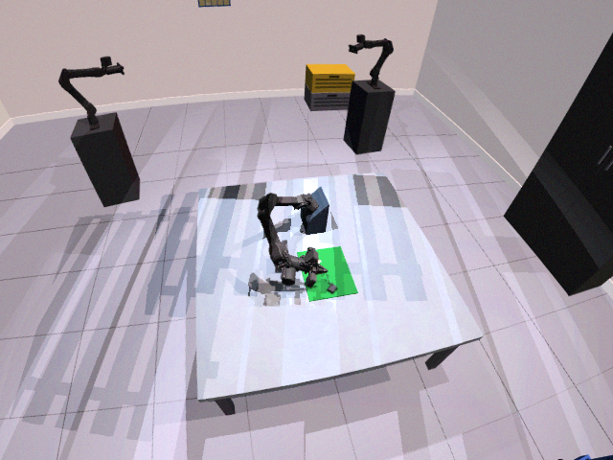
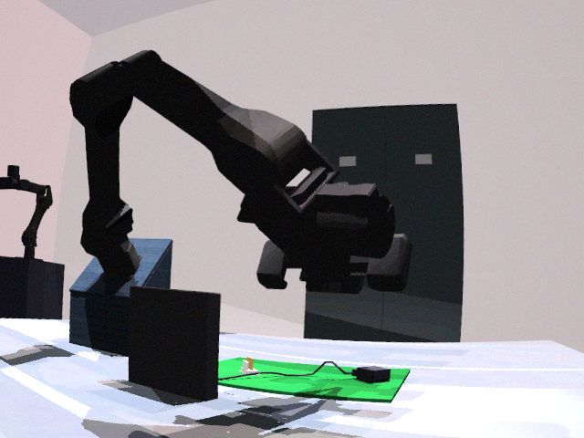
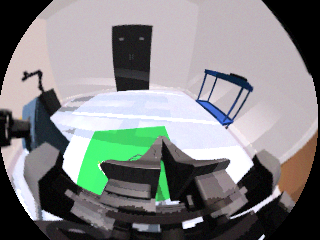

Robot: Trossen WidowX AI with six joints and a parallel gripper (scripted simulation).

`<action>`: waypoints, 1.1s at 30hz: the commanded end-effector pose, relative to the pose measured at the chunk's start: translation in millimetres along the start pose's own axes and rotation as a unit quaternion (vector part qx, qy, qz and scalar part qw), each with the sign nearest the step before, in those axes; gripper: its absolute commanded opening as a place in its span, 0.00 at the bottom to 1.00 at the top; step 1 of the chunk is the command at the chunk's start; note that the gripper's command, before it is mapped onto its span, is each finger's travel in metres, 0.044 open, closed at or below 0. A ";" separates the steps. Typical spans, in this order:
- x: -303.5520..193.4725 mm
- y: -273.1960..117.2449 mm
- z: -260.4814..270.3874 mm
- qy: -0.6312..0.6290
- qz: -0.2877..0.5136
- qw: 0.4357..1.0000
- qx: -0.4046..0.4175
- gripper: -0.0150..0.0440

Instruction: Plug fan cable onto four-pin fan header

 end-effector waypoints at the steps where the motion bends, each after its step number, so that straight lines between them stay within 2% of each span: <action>1: -0.1 -0.1 0.0 0.001 0.000 1.000 0.000 0.25; 4: -0.1 -0.1 0.0 0.001 0.000 1.000 0.000 0.25; 9: 0.0 0.0 0.0 0.000 0.000 1.000 0.000 0.48; 10: 0.0 0.0 0.0 0.000 0.000 1.000 0.000 0.49; 33: 0.0 0.0 0.0 0.000 0.000 1.000 0.000 0.49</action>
Point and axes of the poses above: the point midway between the two fingers, 35 mm back from their tips, its own y axis out along the fingers, its own z axis across the jaws, x = y × z, the point moved 10 cm from there along -y, back along the fingers, and after that the axes turned 11 degrees about y, right-handed, at the moved point
